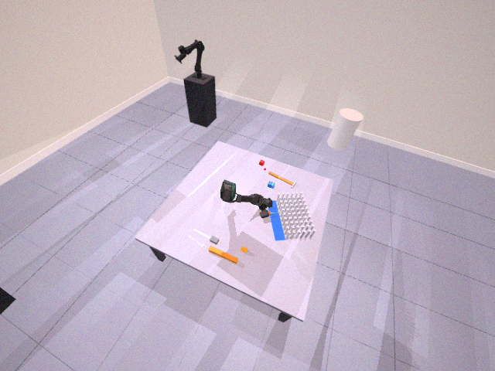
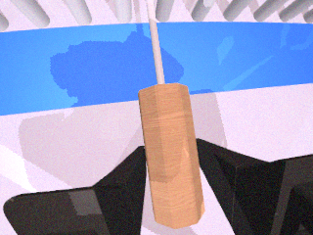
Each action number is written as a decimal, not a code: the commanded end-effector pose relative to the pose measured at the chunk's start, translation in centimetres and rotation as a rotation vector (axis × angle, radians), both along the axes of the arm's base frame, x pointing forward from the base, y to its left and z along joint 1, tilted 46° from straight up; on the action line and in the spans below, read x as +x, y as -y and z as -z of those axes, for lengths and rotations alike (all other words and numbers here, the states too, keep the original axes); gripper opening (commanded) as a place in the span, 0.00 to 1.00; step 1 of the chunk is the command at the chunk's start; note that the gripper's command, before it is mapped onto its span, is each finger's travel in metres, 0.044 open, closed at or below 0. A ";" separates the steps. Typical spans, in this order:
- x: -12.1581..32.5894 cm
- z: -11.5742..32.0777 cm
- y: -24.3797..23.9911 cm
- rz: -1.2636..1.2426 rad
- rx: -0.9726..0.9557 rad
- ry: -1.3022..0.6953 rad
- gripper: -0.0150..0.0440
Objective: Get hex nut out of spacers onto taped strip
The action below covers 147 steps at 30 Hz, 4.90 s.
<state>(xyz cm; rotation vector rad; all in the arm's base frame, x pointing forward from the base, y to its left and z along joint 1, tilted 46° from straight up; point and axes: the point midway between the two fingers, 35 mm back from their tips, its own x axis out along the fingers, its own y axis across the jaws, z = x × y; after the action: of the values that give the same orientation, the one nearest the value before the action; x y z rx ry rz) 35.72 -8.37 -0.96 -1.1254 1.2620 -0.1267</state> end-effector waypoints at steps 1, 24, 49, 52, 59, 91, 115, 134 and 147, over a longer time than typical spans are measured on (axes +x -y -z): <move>0.4 0.0 -0.1 0.003 -0.001 0.006 0.25; 1.7 0.5 -0.6 0.003 -0.001 0.007 0.25; 3.0 1.0 -1.2 0.003 0.000 0.007 0.25; 3.2 1.1 -1.2 0.003 0.000 0.008 0.25; 3.5 1.3 -1.4 0.003 0.000 0.008 0.25; 4.1 3.0 -0.4 -0.001 0.000 0.004 0.25; 3.1 2.6 0.0 0.000 0.000 0.004 0.25; 2.1 2.2 0.4 0.000 0.000 0.003 0.25; 1.4 1.9 0.6 0.000 -0.001 0.003 0.25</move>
<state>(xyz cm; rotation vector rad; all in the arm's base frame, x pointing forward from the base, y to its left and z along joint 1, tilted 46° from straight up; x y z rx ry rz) 37.33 -9.00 -2.89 -1.1248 1.2616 -0.1344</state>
